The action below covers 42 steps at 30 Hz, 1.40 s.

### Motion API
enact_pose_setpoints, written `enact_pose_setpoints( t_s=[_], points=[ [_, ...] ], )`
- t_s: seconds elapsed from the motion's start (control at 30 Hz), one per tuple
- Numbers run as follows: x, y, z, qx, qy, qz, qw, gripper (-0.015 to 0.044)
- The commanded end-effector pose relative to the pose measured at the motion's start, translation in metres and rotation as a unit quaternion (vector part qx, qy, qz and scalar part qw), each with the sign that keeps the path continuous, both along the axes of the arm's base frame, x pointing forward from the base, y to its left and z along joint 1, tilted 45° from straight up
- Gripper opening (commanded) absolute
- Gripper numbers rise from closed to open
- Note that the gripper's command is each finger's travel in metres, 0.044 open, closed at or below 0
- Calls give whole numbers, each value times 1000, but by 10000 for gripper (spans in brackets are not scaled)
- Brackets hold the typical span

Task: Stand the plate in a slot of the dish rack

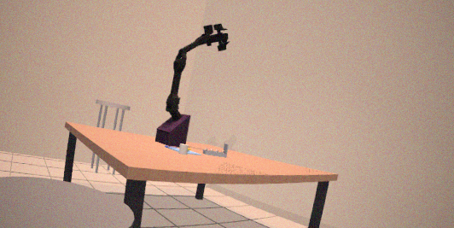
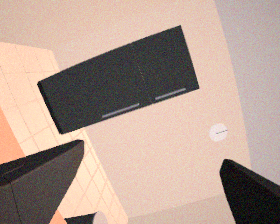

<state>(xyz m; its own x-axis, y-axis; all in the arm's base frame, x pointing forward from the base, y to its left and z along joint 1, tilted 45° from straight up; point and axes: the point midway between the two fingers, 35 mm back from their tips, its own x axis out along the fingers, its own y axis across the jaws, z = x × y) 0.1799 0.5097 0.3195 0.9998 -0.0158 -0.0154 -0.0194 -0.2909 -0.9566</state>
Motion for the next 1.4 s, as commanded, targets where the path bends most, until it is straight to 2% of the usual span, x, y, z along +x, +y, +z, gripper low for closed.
enact_pose_setpoints(
  t_s=[0.0, 0.3, 0.47, 0.67, 1.03, 1.37],
  points=[
    [1, 0, 0, 0, 0, 0, 1000, 400],
    [64, -25, -17, 10, 19, -28, 999, 400],
    [82, -28, -22, 58, 26, -24, 998, 400],
    [113, -51, -34, 72, 39, -47, 996, 400],
    [182, -123, -66, 109, 77, -118, 984, 400],
    [224, -202, -98, 152, 114, -198, 962, 400]
  ],
)
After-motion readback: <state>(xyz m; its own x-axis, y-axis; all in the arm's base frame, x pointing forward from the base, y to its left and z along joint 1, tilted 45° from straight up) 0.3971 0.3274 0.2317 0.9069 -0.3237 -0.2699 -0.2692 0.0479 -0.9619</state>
